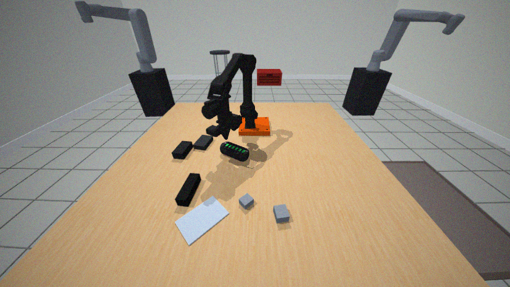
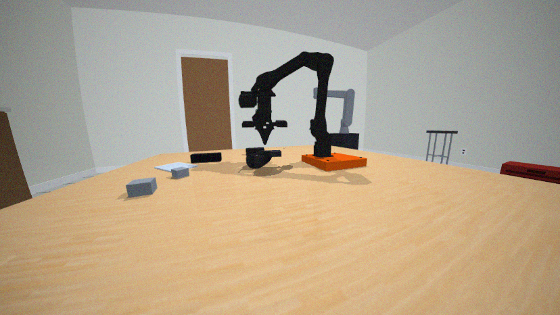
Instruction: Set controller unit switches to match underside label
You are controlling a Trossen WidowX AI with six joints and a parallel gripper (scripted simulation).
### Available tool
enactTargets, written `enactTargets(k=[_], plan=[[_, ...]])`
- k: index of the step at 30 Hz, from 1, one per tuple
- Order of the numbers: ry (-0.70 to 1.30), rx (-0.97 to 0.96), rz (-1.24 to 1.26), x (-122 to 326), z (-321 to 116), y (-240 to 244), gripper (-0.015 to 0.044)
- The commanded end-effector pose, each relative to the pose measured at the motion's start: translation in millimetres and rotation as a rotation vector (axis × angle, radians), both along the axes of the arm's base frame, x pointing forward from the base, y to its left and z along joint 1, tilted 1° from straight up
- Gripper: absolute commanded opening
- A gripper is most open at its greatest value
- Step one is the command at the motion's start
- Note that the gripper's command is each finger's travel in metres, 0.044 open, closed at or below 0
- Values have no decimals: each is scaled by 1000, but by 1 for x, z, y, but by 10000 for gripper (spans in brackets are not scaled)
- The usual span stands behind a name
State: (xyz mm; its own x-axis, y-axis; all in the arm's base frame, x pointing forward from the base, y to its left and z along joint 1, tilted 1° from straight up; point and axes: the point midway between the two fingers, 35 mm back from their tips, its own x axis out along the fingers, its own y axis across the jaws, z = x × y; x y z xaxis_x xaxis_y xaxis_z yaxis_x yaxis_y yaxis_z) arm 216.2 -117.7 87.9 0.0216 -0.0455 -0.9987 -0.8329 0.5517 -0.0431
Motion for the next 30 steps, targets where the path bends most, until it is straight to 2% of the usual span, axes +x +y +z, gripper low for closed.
enactTargets(k=[1, 20, 30], plan=[[12, 13, 4, -2, -10, 1, 0], [12, 13, 4, -2, -37, 1, 0], [12, 13, 4, -2, -38, 1, 0]])
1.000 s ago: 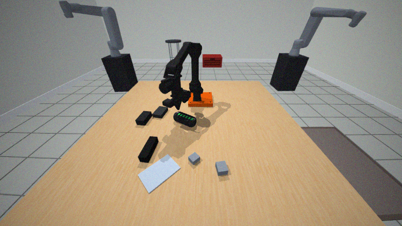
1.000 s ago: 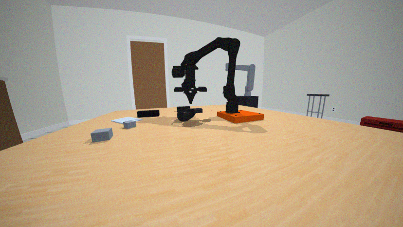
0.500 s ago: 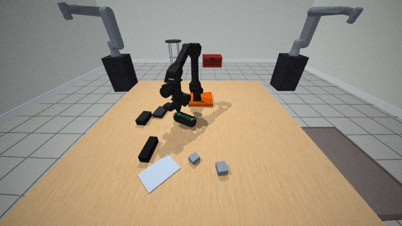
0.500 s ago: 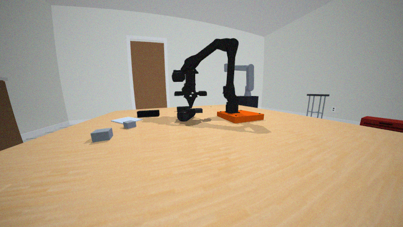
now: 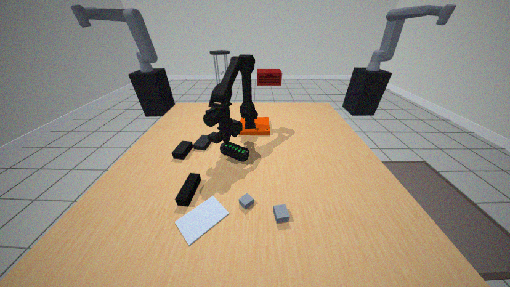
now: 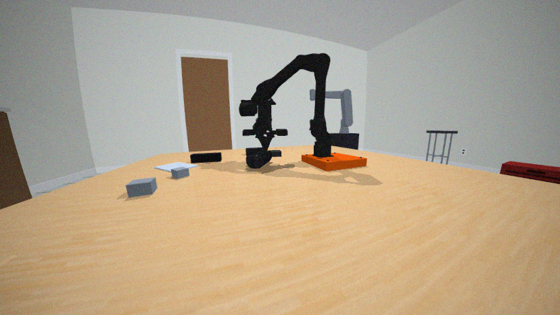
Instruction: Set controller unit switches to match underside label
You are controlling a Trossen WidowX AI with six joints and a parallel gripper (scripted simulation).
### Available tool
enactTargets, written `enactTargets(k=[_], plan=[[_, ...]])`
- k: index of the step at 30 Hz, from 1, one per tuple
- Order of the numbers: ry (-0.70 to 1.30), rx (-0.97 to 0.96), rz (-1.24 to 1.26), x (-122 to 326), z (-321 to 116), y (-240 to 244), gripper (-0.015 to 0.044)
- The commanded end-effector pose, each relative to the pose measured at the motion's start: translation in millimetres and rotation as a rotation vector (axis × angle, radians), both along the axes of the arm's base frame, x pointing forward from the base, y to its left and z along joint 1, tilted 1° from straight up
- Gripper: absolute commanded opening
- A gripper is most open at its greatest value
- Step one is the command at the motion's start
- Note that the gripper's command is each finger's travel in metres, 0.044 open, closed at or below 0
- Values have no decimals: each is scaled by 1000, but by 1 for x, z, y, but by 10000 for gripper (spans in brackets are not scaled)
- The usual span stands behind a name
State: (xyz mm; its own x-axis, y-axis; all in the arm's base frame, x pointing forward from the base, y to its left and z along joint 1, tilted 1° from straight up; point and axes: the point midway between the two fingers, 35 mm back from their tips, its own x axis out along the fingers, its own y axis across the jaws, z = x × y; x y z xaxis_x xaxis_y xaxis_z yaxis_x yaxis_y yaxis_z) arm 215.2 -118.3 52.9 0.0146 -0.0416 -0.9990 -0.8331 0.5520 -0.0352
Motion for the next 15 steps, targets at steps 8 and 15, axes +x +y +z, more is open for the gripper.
enactTargets(k=[8, 15], plan=[[5, 9, 5, -1, -3, 1, 0], [5, 9, 5, -1, -3, 1, 0]])
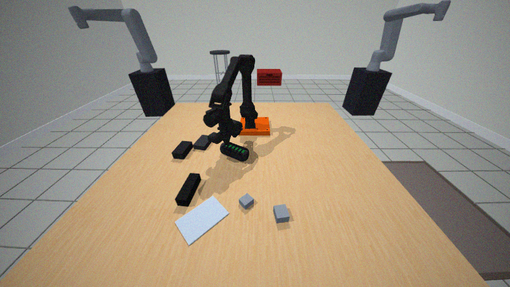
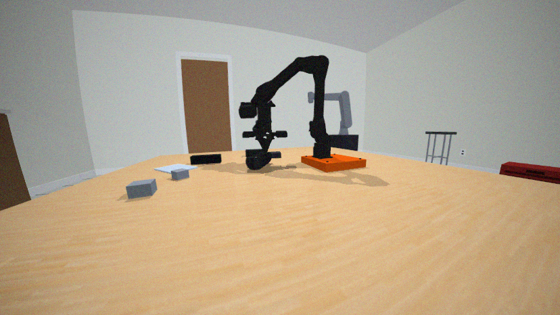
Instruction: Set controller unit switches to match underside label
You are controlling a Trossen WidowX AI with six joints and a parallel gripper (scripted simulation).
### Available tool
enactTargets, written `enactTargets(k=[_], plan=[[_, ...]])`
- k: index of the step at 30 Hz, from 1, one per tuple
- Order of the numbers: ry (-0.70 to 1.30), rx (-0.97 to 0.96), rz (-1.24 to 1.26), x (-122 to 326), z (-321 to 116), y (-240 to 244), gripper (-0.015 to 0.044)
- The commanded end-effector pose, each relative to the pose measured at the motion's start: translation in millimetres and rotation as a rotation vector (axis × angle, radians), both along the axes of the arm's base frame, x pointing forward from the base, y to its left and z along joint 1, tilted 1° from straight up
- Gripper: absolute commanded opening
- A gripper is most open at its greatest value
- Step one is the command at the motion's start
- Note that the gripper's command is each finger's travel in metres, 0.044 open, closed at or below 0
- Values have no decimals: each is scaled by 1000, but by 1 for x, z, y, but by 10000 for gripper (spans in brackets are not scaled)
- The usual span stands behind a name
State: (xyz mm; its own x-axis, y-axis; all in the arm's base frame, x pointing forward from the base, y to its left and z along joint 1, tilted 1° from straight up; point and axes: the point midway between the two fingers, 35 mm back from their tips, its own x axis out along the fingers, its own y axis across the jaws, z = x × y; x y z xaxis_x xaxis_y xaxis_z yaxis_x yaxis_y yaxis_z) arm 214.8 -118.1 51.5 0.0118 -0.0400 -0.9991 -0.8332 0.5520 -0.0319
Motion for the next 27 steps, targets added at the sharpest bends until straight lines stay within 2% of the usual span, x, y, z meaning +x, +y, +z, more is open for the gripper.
enactTargets(k=[1, 17, 22, 27], plan=[[3, 7, 4, -1, -1, 1, 0], [3, 7, 4, -1, -3, 1, 0], [2, 7, 4, -1, 41, 2, 0], [2, 7, 4, -1, 43, 3, 0]])
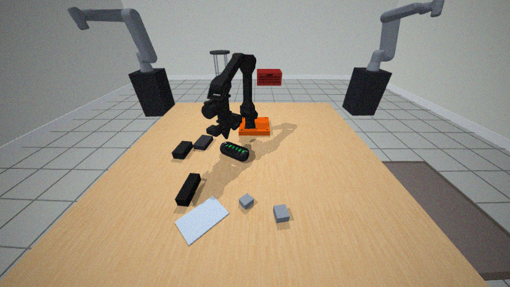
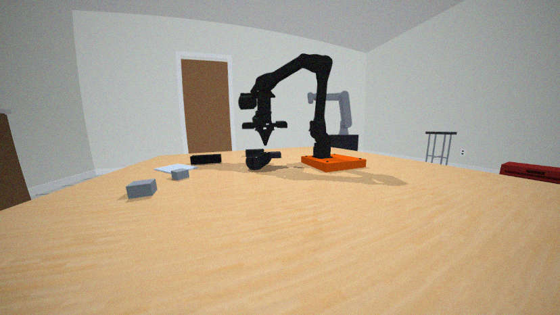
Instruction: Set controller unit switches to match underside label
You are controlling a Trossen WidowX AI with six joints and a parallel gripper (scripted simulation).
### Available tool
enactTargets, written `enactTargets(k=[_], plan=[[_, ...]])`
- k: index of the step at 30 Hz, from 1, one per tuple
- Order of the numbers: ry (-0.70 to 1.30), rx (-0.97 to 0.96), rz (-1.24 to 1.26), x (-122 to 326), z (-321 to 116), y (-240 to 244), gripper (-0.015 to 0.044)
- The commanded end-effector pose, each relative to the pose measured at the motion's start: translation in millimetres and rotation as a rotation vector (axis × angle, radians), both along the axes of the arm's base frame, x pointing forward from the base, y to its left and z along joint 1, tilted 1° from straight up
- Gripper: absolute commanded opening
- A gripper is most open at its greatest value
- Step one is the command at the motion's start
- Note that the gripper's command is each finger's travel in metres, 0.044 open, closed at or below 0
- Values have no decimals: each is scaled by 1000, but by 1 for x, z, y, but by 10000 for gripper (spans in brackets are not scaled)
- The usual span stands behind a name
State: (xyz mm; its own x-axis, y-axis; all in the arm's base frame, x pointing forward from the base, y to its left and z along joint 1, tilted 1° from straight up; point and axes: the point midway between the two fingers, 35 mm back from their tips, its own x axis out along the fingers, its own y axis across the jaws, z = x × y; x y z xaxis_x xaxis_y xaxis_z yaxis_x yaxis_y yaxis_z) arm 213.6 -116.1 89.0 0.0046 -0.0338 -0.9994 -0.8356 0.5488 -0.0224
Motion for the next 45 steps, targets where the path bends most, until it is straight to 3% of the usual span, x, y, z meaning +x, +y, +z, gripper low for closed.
enactTargets(k=[1, 8, 45], plan=[[-5, 1, 1, 0, 6, 1, 0], [-7, 4, 1, 22, 5, 34, 0], [-7, 4, 1, 23, -40, 33, 0]])
